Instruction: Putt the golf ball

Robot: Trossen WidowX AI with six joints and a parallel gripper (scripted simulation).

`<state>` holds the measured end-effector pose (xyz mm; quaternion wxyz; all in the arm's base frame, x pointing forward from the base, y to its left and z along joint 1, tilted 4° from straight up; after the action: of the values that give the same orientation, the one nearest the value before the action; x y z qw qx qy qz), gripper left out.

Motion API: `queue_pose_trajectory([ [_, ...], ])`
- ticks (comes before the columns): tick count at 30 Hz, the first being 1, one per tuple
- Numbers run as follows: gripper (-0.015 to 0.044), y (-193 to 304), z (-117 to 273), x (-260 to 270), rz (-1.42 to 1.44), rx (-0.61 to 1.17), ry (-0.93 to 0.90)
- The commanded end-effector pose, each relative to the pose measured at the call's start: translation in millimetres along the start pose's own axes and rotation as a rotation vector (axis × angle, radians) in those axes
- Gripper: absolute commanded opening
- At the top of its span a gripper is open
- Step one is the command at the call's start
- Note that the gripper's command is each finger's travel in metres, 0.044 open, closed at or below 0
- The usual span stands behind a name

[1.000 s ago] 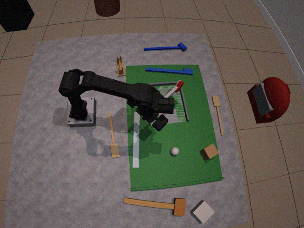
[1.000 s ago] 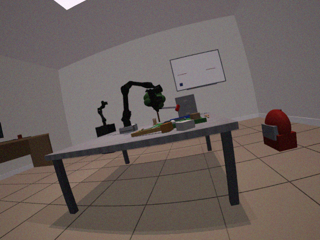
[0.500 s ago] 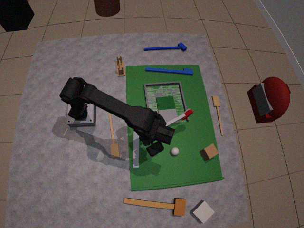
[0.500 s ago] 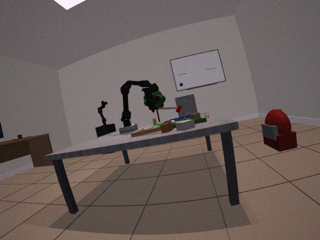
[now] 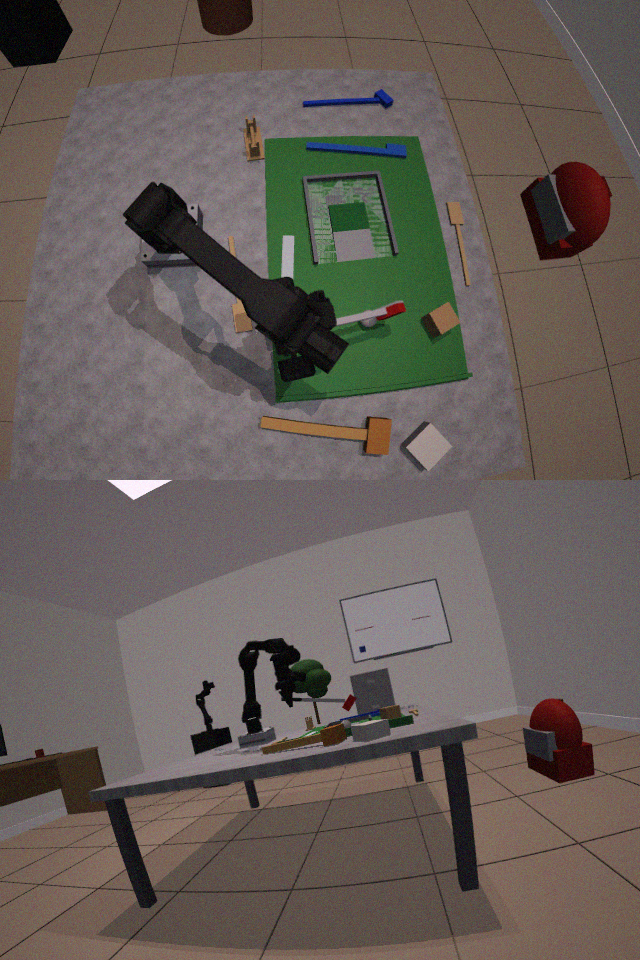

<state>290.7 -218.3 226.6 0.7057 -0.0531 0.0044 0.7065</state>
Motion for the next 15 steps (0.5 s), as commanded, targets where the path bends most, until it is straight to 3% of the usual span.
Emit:
queue_pose_trajectory([
  [1,0.0,14,4,-25,-0.083,0.014,0.016],
  [15,0.0,22,-16,-39,-0.12,0.025,0.019],
])
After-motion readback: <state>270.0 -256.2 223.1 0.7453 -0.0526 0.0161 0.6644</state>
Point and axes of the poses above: the point midway between the two fingers, 35 mm back from their tips, its own z axis back along the fingers, its own x axis across the jaws, y = z × x, the point moved 8 cm from there along z, back along the fingers, and after that the axes turned 13 degrees about -z, right-handed, at the moved point
